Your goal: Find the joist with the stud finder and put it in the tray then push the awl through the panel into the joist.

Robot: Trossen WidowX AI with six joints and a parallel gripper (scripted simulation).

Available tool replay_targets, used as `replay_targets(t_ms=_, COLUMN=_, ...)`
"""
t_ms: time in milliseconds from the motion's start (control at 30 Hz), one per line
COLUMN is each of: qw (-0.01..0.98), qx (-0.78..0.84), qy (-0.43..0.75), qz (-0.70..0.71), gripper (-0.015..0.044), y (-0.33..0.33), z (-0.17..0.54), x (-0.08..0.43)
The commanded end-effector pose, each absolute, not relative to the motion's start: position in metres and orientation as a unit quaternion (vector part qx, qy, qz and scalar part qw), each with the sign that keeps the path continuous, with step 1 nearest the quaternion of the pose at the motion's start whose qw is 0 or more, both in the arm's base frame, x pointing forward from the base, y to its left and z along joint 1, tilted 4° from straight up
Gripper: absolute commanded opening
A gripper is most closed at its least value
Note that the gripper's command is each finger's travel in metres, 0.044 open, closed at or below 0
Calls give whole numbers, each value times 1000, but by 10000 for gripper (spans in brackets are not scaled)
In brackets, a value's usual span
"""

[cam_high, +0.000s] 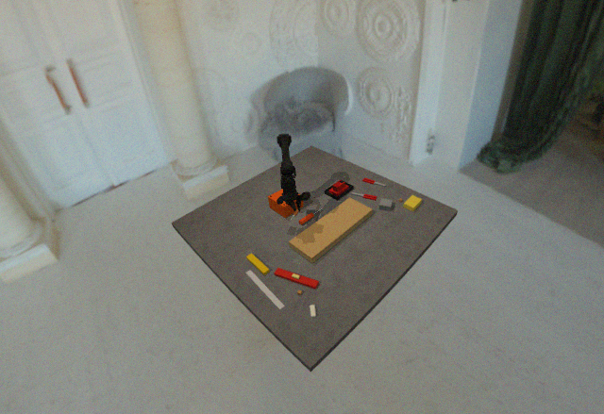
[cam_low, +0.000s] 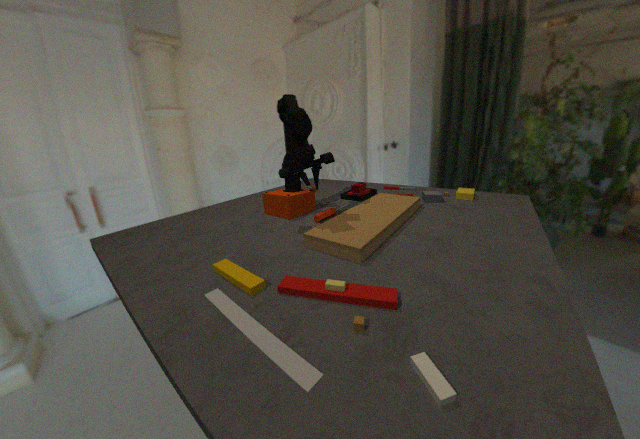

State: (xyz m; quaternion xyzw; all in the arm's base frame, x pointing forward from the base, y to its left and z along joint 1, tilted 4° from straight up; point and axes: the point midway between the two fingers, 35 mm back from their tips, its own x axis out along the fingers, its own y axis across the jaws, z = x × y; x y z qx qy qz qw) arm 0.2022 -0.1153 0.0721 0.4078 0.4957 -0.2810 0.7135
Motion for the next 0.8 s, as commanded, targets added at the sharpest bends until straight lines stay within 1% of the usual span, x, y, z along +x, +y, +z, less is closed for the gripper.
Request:
replay_targets(t_ms=0, qw=701, qx=464, qy=450, qz=-302, gripper=0, y=-117, z=75, x=209)
replay_targets(t_ms=367, qw=642, qx=605, qy=331, qz=-335, gripper=0, y=-122, z=86, x=226)
replay_targets(t_ms=767, qw=545, qx=741, qy=211, qz=-331, gripper=0, y=-126, z=102, x=241)
